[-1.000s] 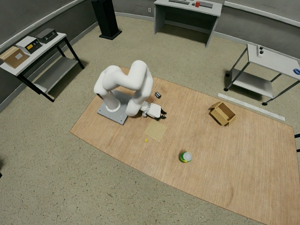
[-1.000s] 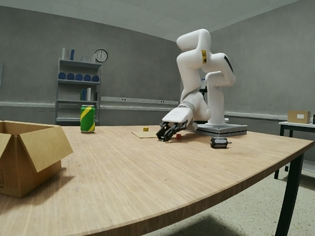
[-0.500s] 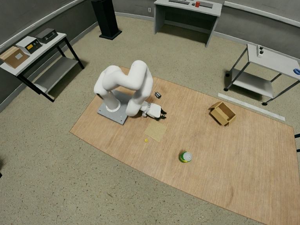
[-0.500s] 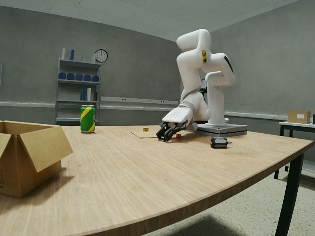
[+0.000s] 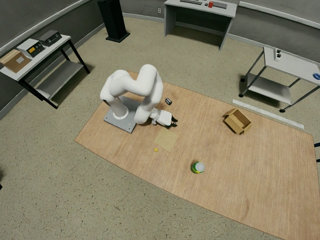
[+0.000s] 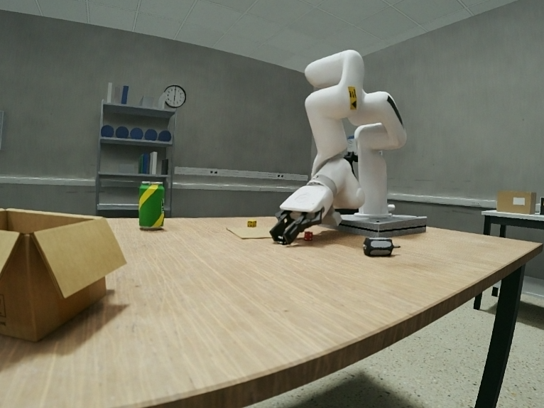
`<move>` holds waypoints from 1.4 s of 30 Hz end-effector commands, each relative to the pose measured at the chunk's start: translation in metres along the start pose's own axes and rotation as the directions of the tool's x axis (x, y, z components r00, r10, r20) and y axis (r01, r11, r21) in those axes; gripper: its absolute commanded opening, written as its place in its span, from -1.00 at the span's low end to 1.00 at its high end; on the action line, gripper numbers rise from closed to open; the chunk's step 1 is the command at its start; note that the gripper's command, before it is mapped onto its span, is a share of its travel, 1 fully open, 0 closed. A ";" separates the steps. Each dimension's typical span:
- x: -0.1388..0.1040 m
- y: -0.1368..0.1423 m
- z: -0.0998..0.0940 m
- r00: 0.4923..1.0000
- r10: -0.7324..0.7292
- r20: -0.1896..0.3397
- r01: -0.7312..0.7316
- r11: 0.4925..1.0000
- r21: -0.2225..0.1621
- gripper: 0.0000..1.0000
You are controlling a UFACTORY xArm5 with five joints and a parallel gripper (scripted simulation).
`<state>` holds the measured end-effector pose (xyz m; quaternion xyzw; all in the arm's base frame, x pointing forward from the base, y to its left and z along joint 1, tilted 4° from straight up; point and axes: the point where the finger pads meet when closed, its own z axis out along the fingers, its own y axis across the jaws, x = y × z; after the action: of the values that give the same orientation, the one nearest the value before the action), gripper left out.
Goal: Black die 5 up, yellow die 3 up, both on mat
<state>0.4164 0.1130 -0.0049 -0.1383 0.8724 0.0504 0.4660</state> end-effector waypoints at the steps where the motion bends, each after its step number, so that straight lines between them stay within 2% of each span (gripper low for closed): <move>1: -0.001 0.000 -0.001 1.000 0.000 0.002 0.000 1.000 0.000 -0.28; 7: -0.001 0.000 -0.008 1.000 0.000 0.002 0.000 1.000 -0.001 -0.28; 19: -0.001 0.002 -0.047 1.000 0.000 0.002 0.000 1.000 -0.004 -0.28; 29: -0.002 0.002 -0.051 1.000 0.000 0.002 0.000 1.000 -0.004 -0.28; 42: -0.034 0.003 -0.073 1.000 0.000 0.002 0.000 1.000 -0.009 -0.28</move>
<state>0.3754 0.1053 0.0468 -0.1397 0.8706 0.0539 0.4687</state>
